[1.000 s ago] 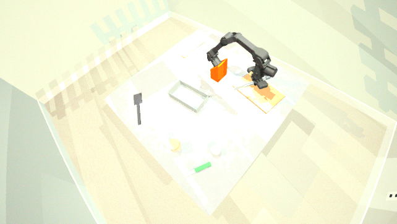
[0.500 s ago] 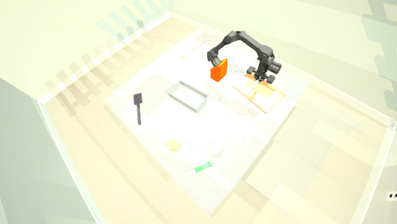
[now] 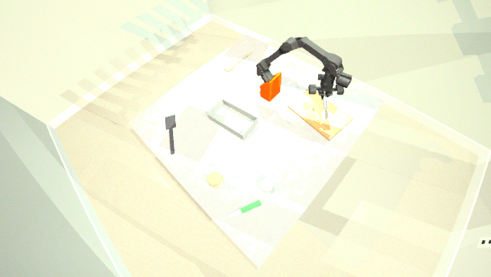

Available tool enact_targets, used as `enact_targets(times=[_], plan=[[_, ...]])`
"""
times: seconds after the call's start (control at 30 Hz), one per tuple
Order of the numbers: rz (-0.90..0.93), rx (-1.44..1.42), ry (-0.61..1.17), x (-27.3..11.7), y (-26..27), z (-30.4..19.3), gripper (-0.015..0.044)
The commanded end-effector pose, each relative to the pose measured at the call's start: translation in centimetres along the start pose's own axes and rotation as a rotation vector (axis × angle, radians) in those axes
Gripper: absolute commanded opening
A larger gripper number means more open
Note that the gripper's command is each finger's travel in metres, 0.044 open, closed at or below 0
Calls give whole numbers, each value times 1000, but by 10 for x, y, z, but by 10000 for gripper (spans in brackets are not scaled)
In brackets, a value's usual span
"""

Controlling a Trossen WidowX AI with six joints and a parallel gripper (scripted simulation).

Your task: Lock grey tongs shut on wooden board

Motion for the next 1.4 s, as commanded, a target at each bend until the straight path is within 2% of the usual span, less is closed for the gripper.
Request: enact_targets(times=[0.0, 0.33, 0.77, 1.37], plan=[[3, -168, -3, 2, -5, 11, -150], [13, -532, -11, 9, -13, 33, -150], [9, -541, 6, 11, -14, 34, -150], [-75, -553, 303, 32, -23, 41, -150]])
Point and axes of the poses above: the point midway between the two fingers, 35 mm back from their tips, its own x axis out along the fingers, its own y axis across the jaws, z = x × y, the point moved 3 cm from there along -x, back along the fingers, and after that the axes turned 13 degrees about x, right-handed, at the moved point
